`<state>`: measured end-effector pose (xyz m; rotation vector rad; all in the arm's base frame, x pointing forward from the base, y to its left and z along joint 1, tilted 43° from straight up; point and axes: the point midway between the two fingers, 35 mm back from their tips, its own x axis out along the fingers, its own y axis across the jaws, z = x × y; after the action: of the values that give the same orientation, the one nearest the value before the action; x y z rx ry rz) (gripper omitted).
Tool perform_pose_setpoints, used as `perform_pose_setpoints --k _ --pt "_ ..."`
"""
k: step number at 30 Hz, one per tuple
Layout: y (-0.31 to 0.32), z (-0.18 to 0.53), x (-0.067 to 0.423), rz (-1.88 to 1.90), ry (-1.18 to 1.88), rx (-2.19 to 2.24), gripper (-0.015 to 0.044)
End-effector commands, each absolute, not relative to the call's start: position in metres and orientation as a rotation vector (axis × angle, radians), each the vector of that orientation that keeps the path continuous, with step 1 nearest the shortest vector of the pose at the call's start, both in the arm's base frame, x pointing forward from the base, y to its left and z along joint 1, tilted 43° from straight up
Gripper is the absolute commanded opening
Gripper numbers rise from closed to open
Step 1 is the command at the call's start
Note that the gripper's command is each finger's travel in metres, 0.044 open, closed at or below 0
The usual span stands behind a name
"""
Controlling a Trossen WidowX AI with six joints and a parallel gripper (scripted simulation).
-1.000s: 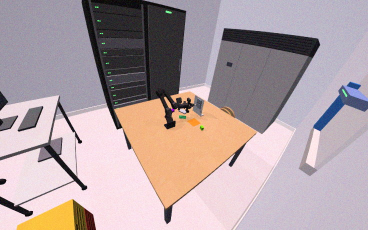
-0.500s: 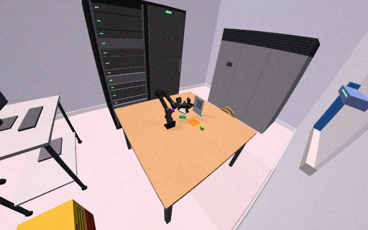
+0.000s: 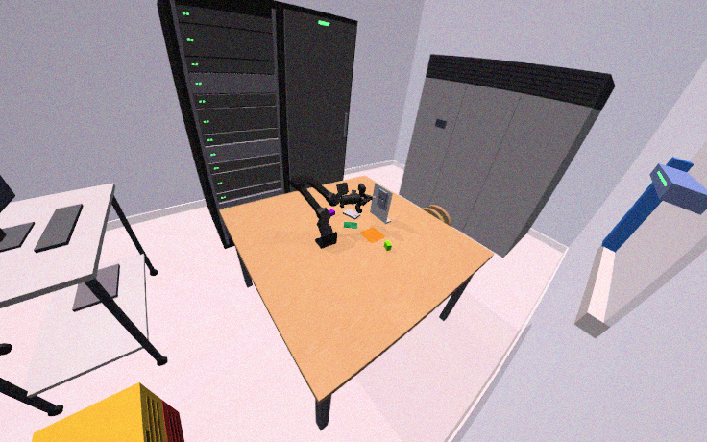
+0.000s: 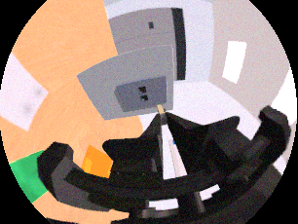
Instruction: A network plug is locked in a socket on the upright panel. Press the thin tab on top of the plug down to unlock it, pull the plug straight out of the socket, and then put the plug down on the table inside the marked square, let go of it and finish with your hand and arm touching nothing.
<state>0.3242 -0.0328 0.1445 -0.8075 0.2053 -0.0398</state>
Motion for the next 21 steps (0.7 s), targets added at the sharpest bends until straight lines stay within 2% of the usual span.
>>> perform_pose_setpoints --k 1,13,21 --pt "-0.037 0.155 0.323 -0.043 0.188 -0.814 0.0000" --pt "-0.047 0.169 0.313 -0.039 0.190 -0.818 0.0000" --pt "-0.053 0.141 0.320 0.065 0.305 -0.877 0.0000"
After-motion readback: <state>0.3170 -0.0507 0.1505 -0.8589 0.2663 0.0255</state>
